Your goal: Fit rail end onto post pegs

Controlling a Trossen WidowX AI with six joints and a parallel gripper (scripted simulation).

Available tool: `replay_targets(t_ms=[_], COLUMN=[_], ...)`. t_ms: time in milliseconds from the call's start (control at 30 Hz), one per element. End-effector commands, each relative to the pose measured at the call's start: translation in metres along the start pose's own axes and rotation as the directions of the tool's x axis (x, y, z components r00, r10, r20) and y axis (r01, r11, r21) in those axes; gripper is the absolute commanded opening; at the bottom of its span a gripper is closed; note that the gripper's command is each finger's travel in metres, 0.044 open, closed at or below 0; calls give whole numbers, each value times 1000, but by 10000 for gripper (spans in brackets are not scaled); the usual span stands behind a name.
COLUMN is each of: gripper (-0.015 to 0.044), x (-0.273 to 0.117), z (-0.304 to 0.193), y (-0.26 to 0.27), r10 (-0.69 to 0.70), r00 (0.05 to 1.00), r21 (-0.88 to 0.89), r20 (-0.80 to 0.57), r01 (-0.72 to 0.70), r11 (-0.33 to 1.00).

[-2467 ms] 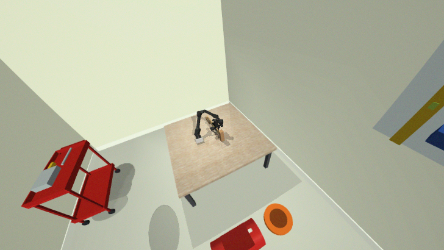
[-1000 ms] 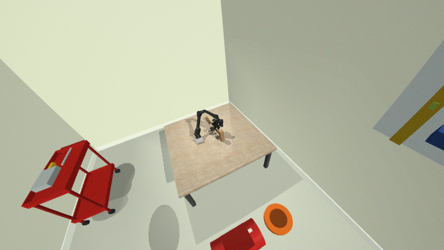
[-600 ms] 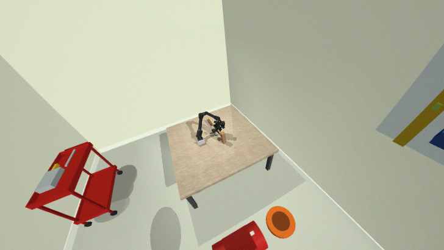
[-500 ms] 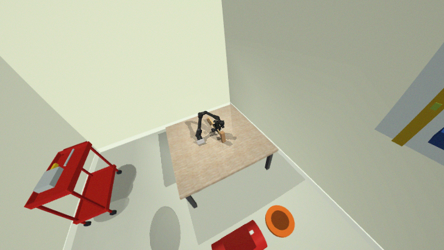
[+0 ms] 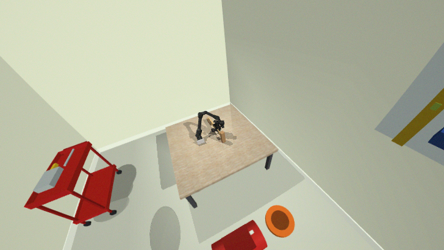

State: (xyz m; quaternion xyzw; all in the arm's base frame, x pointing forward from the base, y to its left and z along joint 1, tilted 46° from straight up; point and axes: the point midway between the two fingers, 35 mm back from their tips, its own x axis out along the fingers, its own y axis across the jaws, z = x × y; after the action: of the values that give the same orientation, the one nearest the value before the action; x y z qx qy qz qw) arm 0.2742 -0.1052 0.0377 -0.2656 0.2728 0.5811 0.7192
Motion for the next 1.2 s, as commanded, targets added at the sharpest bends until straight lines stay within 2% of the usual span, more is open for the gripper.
replay_targets(t_ms=[0, 1167], gripper=[0, 0], x=[-1, -2], z=[1, 2], y=[-1, -1], r10=[-6, -6], r00=[1000, 1000], r21=[0, 0], r20=[0, 0], r01=[6, 6], r11=[1000, 1000])
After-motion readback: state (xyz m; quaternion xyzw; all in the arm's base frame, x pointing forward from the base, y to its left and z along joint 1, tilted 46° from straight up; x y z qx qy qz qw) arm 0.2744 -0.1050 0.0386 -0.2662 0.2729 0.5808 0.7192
